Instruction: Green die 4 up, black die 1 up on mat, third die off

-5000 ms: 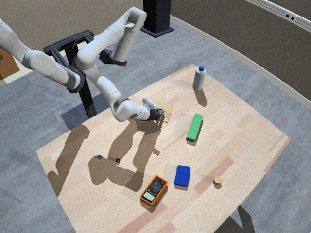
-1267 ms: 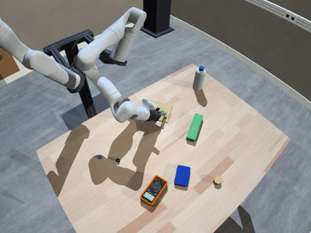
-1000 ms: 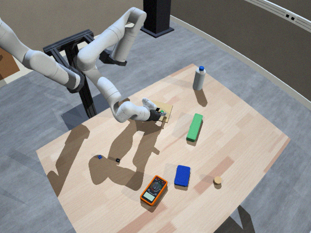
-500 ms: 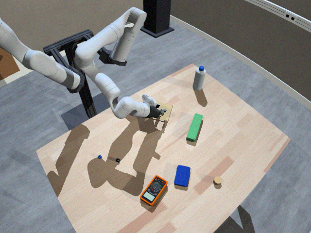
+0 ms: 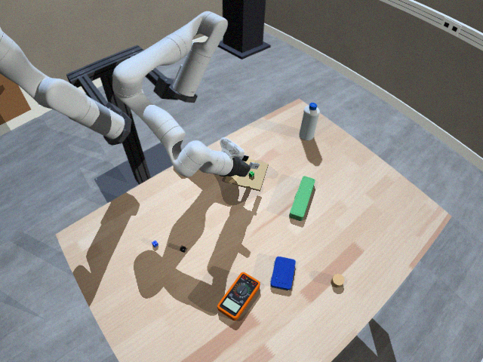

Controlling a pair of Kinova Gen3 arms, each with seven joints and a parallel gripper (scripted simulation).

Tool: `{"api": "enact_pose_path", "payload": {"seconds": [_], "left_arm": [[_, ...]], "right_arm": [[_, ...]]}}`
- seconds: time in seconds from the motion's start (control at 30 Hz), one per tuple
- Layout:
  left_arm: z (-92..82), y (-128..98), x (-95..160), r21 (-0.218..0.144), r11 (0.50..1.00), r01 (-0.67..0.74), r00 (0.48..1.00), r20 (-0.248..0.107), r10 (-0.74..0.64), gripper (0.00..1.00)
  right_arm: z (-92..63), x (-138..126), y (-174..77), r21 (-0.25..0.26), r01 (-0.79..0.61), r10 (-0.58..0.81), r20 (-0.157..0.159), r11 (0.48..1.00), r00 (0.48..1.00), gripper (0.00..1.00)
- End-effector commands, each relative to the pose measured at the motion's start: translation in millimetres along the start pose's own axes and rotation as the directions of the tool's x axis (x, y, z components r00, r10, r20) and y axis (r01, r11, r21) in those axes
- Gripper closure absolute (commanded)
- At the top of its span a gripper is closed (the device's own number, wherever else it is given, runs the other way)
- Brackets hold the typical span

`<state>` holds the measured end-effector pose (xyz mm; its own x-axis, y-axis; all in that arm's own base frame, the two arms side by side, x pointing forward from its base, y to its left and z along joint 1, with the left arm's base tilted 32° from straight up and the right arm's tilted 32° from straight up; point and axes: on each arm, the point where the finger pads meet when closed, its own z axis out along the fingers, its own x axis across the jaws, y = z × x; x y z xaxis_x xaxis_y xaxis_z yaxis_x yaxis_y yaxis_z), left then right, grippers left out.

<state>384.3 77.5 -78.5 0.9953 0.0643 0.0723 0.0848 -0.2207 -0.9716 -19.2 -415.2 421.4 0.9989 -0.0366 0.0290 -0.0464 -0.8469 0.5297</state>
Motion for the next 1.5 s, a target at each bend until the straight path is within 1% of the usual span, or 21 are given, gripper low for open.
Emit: {"api": "enact_pose_path", "payload": {"seconds": [0.0, 0.23, 0.33, 0.43, 0.53, 0.6, 0.73, 0.8, 0.87, 0.93, 1.17, 1.27, 1.37, 1.47], "left_arm": [[-1.8, -1.1, 0.5, -0.001, 1.0, 0.001, 1.0, -0.001, -0.001, 0.07], [-2.3, -1.7, 0.5, -0.002, 1.0, 0.001, 1.0, -0.001, -0.001, 0.07], [-2.1, -1.6, 0.6, -0.02, 1.0, -0.001, 1.0, 0.001, 0.001, 0.07], [-1.6, -1.5, 0.9, -0.062, 0.998, -0.003, 1.0, 0.004, 0.003, 0.07], [-1.4, -1.7, 1.1, -0.121, 0.993, -0.004, 1.0, 0.006, 0.005, 0.07], [-1.4, -1.7, 1.1, -0.121, 0.993, -0.004, 1.0, 0.006, 0.005, 0.07], [-1.5, -2.6, 1.0, -0.2, 0.98, -0.003, 1.0, 0.004, 0.004, 0.07], [-1.7, -3.3, 0.8, -0.23, 0.973, -0.002, 1.0, 0.002, 0.002, 0.07], [-1.9, -4.0, 0.6, -0.25, 0.968, 0.0, 1.0, 0.0, 0.0, 0.07], [-1.9, -5.2, 0.5, -0.26, 0.966, 0.0, 1.0, -0.001, -0.001, 0.07], [-1.6, -6.9, 0.4, -0.26, 0.966, 0.0, 1.0, -0.001, -0.001, 0.07], [-1.5, -6.7, 0.4, -0.269, 0.963, 0.0, 1.0, 0.0, 0.0, 0.07], [-1.3, -6.2, 0.4, -0.29, 0.957, -0.002, 1.0, 0.002, 0.003, 0.07], [-1.0, -5.6, 0.5, -0.324, 0.946, -0.004, 1.0, 0.004, 0.006, 0.07]], "right_arm": [[-0.6, 0.0, 0.4, -0.002, 0.0, 0.0, 0.0, 1.0, 1.0, 0.0], [-0.6, 0.0, 0.4, -0.002, 0.0, 0.0, 0.0, 1.0, 1.0, 0.0], [-0.6, 0.0, 0.4, -0.002, 0.0, 0.0, 0.0, 1.0, 1.0, 0.0], [-0.6, 0.0, 0.4, -0.002, 0.0, 0.0, 0.0, 1.0, 1.0, 0.0], [-0.6, 0.0, 0.4, -0.002, 0.0, 0.0, 0.0, 1.0, 1.0, 0.0], [-0.6, 0.0, 0.4, -0.002, 0.0, 0.0, 0.0, 1.0, 1.0, 0.0], [-0.6, 0.0, 0.4, -0.002, 0.0, 0.0, 0.0, 1.0, 1.0, 0.0], [-0.6, 0.0, 0.4, -0.002, 0.0, 0.0, 0.0, 1.0, 1.0, 0.0], [-0.6, 0.0, 0.4, -0.002, 0.0, 0.0, 0.0, 1.0, 1.0, 0.0], [-0.6, 0.0, 0.4, -0.002, 0.0, 0.0, 0.0, 1.0, 1.0, 0.0], [-0.6, 0.0, 0.4, -0.002, 0.0, 0.0, 0.0, 1.0, 1.0, 0.0], [-0.6, 0.0, 0.4, -0.002, 0.0, 0.0, 0.0, 1.0, 1.0, 0.0], [-0.6, 0.0, 0.4, -0.002, 0.0, 0.0, 0.0, 1.0, 1.0, 0.0], [-0.6, 0.0, 0.4, -0.002, 0.0, 0.0, 0.0, 1.0, 1.0, 0.0]]}}
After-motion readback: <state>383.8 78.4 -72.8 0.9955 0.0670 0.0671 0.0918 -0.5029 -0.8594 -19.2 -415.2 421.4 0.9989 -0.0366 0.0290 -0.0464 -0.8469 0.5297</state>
